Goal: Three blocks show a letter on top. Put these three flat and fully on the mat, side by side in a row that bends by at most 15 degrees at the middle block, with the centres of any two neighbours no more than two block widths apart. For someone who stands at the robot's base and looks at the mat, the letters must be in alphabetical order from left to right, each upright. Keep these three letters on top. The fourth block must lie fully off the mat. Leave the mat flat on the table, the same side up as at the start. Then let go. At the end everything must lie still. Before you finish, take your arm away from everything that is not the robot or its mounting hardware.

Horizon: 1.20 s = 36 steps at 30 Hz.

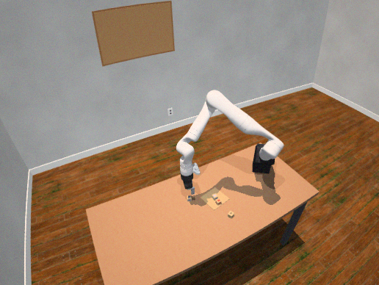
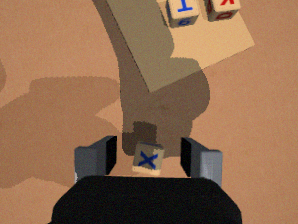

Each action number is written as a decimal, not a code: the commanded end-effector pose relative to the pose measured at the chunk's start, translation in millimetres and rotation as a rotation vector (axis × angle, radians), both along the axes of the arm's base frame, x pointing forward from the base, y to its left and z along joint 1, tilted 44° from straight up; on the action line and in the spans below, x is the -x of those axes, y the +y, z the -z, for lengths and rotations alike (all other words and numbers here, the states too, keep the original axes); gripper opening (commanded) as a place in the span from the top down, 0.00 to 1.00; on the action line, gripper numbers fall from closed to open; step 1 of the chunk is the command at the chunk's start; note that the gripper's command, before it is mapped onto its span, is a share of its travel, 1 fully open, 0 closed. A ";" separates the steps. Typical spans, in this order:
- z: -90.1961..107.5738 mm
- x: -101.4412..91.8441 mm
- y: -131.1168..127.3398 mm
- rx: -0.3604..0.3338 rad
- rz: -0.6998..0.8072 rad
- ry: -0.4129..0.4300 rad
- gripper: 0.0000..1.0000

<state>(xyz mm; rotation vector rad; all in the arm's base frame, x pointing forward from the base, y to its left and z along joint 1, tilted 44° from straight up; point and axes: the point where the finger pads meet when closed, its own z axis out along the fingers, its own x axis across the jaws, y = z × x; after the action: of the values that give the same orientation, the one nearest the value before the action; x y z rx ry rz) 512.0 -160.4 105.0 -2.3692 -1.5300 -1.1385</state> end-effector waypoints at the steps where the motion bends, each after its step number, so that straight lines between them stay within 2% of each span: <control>1: -5.0 -9.1 -6.2 -0.042 0.067 0.038 0.00; 8: -8.8 -16.8 -12.1 -0.089 0.130 0.069 0.00; 36: -6.6 -19.8 -11.0 -0.088 0.128 0.067 0.00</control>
<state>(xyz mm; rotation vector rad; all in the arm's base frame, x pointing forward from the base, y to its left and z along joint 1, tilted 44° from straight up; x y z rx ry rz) 530.2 -171.4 111.3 -2.4433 -1.3191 -1.1202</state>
